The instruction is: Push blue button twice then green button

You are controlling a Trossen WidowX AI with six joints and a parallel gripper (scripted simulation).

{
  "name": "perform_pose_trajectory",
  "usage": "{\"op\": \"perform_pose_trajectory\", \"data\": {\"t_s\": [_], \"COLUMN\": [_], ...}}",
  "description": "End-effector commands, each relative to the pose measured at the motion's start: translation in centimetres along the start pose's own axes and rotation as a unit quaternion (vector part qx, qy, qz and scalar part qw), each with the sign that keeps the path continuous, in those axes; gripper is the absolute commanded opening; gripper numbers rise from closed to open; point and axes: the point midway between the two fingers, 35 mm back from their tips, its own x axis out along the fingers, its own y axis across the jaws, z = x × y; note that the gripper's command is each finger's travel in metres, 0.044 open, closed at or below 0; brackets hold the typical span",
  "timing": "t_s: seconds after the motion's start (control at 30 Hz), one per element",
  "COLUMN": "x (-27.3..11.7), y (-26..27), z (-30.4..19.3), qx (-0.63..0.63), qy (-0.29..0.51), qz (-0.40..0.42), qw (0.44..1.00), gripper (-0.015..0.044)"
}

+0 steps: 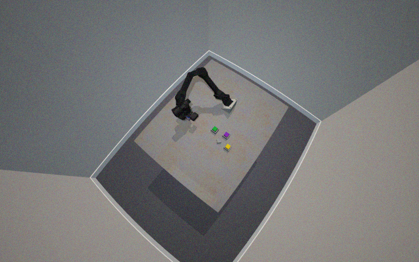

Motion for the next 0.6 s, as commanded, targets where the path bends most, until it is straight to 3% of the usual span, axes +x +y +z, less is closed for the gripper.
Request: {"op": "perform_pose_trajectory", "data": {"t_s": [0.0,0.43,0.57], "x": [0.1,-3.6,-7.7], "y": [0.0,0.0,0.1], "z": [0.0,0.0,0.1], "qx": [-0.002,-0.003,-0.029], "qy": [0.001,0.001,-0.003], "qz": [0.001,0.002,0.002], "qw": [1.000,1.000,1.000], "gripper": [0.0020,0.0020,0.0020]}}
